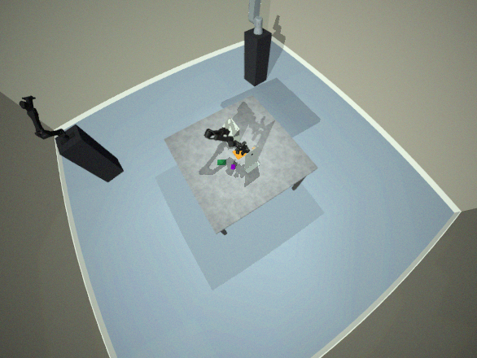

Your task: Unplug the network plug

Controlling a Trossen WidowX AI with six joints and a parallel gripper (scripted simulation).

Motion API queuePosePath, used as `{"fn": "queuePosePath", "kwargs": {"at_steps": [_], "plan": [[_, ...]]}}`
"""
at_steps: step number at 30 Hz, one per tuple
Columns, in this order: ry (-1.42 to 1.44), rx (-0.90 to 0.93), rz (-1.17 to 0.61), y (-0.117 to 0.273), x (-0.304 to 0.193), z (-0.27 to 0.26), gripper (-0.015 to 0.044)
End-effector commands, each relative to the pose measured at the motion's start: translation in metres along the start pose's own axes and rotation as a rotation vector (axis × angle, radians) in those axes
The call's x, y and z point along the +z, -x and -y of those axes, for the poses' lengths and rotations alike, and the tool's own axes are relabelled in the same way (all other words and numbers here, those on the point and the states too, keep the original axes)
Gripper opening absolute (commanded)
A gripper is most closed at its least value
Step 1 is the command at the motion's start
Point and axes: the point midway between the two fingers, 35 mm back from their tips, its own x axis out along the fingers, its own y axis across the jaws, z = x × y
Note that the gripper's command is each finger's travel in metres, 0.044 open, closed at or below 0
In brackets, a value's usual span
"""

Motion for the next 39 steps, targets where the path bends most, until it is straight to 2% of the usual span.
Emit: {"fn": "queuePosePath", "kwargs": {"at_steps": [1, 13, 39], "plan": [[0.003, -0.002, -0.005, -0.003, -0.001, 0.001, 0.0077], [0.003, -0.002, -0.005, -0.003, -0.001, 0.001, 0.0], [0.003, -0.002, -0.006, 0.01, -0.004, 0.001, 0.0]]}}
